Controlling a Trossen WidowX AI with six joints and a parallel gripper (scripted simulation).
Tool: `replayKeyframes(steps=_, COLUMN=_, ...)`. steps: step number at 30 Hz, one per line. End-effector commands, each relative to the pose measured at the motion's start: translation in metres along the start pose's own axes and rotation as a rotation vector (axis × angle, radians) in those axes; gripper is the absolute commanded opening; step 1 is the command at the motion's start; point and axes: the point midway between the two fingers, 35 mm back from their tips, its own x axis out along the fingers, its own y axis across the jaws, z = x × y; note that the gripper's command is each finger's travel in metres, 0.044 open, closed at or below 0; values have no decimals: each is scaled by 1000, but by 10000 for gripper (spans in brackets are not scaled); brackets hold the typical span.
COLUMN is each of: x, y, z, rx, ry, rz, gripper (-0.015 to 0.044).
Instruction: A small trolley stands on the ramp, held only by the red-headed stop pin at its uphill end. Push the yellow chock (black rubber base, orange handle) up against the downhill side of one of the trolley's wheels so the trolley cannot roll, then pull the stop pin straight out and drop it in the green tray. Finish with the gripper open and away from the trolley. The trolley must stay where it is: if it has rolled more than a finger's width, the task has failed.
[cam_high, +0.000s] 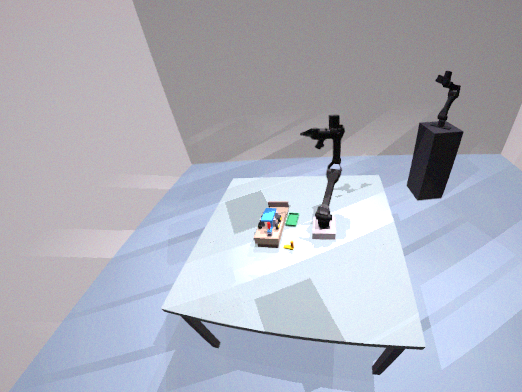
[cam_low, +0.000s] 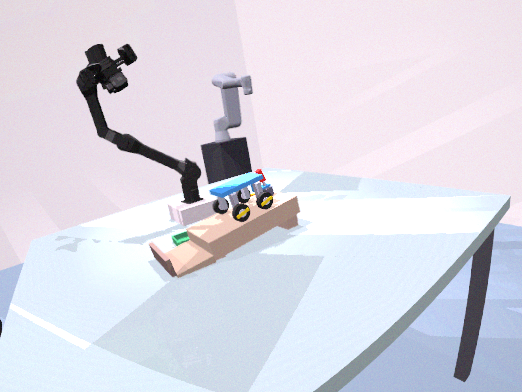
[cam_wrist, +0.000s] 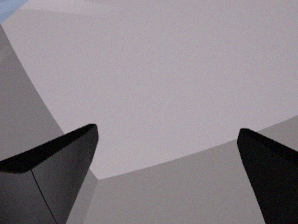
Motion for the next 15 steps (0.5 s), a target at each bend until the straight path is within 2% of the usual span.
replayKeyframes(steps=1, x=0, y=-1, z=0, rx=2, ry=-1, rz=-1, gripper=374)
replayKeyframes(steps=8, x=7, y=-41, z=8, rx=68, ry=-39, rz=-42, gripper=190)
replayKeyframes(steps=15, x=26, y=-126, z=46, rx=151, ry=-168, rz=-64, gripper=190)
